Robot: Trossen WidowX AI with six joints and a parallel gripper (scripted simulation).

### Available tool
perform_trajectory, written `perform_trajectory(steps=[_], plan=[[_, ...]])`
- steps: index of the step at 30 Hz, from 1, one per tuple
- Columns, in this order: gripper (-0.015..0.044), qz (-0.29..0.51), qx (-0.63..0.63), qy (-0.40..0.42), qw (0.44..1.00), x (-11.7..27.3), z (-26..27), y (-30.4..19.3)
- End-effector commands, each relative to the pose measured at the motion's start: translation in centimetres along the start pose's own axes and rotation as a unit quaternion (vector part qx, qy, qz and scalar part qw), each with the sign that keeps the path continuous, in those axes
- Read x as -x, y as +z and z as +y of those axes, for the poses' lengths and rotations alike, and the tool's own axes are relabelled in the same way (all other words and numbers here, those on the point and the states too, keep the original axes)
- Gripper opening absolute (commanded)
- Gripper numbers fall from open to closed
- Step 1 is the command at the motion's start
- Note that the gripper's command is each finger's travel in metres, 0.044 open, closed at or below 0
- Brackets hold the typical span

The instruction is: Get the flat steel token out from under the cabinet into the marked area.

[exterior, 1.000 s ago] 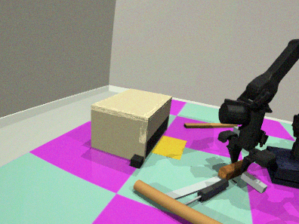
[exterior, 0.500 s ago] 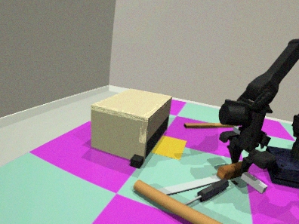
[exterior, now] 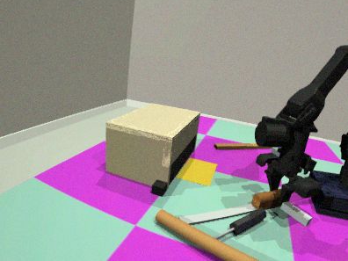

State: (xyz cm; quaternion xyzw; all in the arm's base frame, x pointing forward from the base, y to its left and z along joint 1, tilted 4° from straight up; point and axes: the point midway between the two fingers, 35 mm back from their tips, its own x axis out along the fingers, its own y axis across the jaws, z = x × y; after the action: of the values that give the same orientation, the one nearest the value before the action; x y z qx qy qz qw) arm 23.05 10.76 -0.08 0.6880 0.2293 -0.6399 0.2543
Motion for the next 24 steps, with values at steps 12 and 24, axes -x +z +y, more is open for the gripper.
perform_trajectory(steps=[12,24], plan=[[0.0,0.003,0.06,-0.001,0.998,0.09,-0.07,-0.23],[0.0,0.003,0.109,0.0,0.994,0.09,-0.09,-0.25]])
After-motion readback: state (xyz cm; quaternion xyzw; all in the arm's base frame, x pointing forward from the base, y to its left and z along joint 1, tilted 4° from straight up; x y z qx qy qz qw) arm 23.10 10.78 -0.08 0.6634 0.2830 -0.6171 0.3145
